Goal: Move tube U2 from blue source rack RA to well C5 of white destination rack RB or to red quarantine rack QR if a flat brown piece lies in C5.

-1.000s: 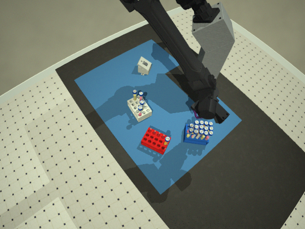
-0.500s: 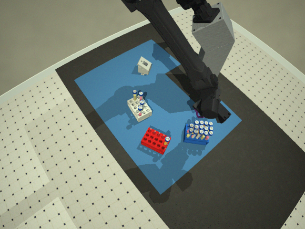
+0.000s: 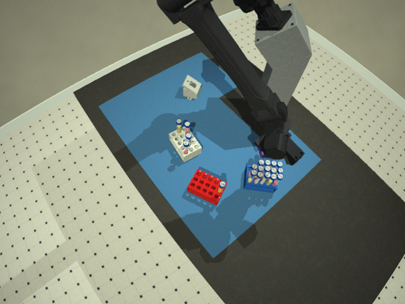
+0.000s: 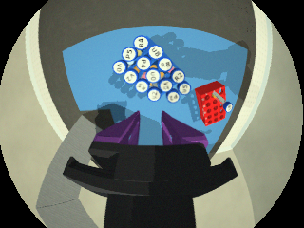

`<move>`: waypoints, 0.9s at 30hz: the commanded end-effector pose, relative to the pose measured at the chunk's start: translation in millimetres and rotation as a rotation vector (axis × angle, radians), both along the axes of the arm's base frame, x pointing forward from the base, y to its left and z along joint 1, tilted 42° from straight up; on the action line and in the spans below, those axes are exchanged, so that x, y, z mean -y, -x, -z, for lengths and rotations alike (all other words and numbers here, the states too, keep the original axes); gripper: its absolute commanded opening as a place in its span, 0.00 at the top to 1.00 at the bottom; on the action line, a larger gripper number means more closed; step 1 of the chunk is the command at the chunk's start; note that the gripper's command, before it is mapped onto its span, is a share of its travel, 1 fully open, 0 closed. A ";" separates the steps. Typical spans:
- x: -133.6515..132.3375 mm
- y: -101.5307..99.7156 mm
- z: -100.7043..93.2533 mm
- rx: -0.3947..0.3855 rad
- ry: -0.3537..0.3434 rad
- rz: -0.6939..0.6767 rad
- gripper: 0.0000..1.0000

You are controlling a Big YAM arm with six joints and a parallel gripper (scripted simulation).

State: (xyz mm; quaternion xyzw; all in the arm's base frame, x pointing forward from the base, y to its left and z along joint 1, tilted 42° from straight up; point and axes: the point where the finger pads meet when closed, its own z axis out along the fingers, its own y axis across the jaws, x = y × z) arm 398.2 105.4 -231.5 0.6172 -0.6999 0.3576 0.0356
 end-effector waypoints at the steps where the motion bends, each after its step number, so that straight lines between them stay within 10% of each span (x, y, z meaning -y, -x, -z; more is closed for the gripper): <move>1: 0.5 -14.0 1.5 0.016 -0.012 -0.004 0.70; 27: 11.1 -35.8 12.9 0.043 -0.024 -0.011 0.70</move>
